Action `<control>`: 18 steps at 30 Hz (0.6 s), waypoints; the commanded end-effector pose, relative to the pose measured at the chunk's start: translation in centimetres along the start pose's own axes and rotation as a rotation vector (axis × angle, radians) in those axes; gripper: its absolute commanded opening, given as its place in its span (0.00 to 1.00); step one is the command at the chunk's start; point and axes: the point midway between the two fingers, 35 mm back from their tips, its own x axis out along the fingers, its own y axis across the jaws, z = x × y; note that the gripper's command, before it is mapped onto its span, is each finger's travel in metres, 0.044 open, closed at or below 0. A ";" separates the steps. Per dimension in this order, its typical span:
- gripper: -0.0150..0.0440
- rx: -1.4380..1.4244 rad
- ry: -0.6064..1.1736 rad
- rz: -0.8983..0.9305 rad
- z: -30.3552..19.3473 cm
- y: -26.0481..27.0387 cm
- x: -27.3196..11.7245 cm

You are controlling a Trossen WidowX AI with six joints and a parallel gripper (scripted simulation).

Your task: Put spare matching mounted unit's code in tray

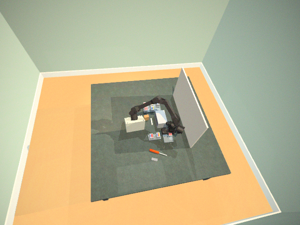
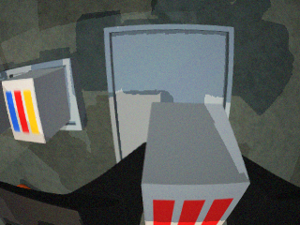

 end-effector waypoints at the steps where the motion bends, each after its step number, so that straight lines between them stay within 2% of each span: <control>1: 0.25 0.006 -0.006 -0.004 0.1 0.1 0.4; 18: 0.25 0.006 -0.008 -0.004 0.2 0.3 2.2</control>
